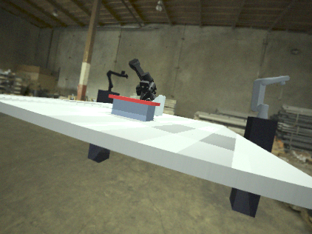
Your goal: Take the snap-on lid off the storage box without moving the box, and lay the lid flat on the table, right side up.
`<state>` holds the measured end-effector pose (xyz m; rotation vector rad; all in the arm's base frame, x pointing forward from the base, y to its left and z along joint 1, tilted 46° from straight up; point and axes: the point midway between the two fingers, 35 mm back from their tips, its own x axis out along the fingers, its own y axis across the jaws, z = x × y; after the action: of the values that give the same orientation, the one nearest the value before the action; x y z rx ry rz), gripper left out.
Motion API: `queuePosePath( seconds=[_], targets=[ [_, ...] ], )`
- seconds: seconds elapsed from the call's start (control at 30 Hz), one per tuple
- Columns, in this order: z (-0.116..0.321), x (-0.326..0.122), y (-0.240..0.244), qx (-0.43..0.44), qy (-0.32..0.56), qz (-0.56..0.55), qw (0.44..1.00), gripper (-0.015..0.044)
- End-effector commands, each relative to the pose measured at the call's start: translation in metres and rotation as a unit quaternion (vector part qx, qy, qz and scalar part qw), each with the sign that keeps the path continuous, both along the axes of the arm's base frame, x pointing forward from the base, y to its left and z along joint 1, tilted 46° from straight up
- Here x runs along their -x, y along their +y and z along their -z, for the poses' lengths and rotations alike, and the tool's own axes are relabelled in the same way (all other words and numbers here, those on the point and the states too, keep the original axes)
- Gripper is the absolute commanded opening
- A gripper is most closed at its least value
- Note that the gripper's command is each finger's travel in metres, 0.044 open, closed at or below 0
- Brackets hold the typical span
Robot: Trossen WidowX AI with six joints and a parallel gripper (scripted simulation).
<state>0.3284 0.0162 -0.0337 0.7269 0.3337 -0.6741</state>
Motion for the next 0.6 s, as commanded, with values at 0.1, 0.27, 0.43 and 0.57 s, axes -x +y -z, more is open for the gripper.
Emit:
queuePosePath(
  seconds=[0.1, 0.27, 0.43, 0.57],
  targets=[
    [-0.0031, 0.0, 0.0037, -0.001, -0.004, -0.001, 1.0, 0.0],
    [-0.0039, 0.0, 0.0043, -0.001, -0.004, -0.001, 1.0, 0.0],
    [-0.0046, 0.0001, 0.005, -0.001, -0.004, -0.001, 1.0, 0.0],
    [-0.0052, 0.0002, 0.0056, -0.001, -0.004, -0.001, 1.0, 0.0]
  ],
)
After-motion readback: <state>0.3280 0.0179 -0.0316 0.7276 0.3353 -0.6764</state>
